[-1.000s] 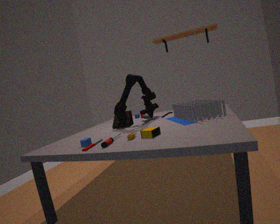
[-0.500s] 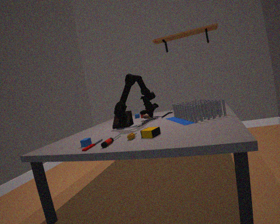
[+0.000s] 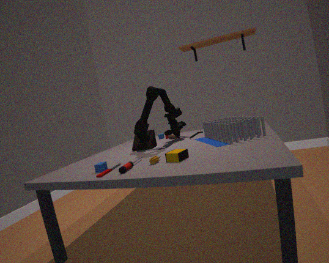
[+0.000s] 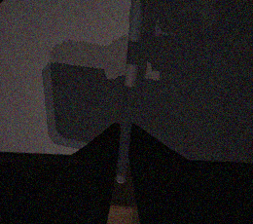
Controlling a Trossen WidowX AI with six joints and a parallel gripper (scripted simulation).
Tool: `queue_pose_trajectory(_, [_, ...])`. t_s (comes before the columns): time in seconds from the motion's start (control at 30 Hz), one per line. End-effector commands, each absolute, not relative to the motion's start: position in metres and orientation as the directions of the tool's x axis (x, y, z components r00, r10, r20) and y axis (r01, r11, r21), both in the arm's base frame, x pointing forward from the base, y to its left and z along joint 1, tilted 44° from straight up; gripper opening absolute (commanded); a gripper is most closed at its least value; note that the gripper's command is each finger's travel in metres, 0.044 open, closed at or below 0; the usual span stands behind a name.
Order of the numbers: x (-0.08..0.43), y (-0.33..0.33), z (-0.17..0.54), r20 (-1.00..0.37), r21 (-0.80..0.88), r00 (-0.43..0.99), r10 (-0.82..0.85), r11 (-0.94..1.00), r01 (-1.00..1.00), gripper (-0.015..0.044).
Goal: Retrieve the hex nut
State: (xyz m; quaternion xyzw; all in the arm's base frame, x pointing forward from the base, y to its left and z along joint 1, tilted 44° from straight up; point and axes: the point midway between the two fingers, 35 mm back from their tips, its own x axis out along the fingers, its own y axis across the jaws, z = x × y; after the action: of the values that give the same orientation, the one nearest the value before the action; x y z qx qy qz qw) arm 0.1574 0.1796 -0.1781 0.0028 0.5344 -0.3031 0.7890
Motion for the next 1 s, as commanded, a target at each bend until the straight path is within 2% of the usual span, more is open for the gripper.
queue_pose_trajectory(0.0, [0.1551, 0.1723, -0.1799, -0.844, -0.322, 0.244, -0.477, 0.815, 0.481, 0.0000])
queue_pose_trajectory(0.73, [0.1550, 0.1721, -0.1800, -0.868, -0.237, 0.286, -0.406, 0.845, 0.479, 0.0000])
queue_pose_trajectory(0.97, [0.1575, 0.1794, -0.1786, -0.869, -0.231, 0.289, -0.401, 0.847, 0.479, 0.0184])
